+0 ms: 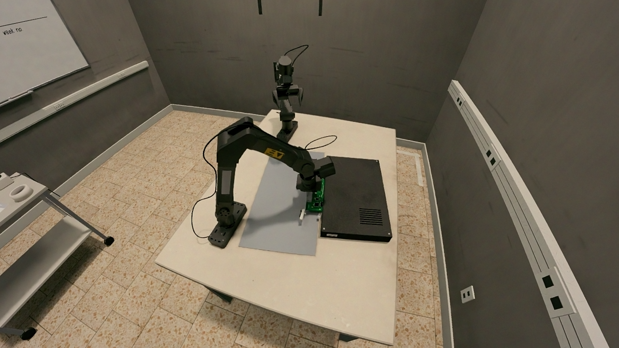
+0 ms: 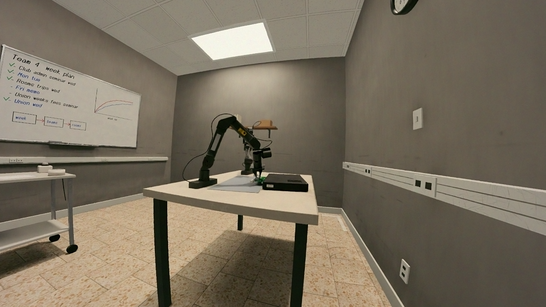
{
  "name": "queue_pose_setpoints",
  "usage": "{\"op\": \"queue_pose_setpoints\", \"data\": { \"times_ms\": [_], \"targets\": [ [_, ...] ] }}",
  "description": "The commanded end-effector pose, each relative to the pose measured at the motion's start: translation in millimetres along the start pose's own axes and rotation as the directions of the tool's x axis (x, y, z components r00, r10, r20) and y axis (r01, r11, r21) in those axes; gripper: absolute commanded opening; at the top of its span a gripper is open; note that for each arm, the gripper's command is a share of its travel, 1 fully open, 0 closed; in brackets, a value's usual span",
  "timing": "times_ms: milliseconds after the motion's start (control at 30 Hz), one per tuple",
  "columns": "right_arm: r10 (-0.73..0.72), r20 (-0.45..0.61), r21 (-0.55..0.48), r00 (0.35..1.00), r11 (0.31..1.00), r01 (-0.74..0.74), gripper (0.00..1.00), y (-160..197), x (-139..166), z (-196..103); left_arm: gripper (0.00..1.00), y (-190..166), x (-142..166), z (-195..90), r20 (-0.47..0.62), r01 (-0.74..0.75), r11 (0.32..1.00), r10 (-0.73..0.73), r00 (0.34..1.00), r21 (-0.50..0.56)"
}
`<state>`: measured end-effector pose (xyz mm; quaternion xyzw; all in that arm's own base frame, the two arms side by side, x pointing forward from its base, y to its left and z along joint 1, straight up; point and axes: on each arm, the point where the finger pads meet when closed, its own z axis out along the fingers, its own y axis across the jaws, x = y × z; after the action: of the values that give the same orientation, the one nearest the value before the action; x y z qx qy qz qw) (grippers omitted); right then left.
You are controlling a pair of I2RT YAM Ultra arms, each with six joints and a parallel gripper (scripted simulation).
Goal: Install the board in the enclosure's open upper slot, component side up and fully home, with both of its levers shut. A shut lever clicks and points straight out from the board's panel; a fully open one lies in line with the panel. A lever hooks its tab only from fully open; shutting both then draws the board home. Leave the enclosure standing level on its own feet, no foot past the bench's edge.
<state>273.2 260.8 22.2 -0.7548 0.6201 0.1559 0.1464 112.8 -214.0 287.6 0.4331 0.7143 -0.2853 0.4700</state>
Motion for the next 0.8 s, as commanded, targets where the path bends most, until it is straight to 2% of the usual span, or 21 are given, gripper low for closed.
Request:
{"op": "queue_pose_setpoints", "data": {
  "times_ms": [0, 667, 767],
  "targets": [
    [-0.022, 0.044, 0.014, 0.999, 1.0, 0.021, 0.18, -8.0, -14.1, -11.6, 1.0, 0.0, -5.7, -4.0, 0.012, -0.001, 1.0, 0.001, 1.0, 0.001],
    [-0.016, 0.035, 0.015, 0.999, 1.0, 0.016, 0.18, -12.7, -12.3, -9.2, 1.0, 0.0, -5.7, -4.0, 0.012, -0.001, 1.0, 0.001, 1.0, 0.001],
    [-0.019, 0.034, -0.009, 0.999, 1.0, 0.019, 0.18, -13.7, -10.0, -9.1, 1.0, 0.0, -5.7, -4.0, 0.012, -0.001, 1.0, 0.001, 1.0, 0.001]
  ]
}}
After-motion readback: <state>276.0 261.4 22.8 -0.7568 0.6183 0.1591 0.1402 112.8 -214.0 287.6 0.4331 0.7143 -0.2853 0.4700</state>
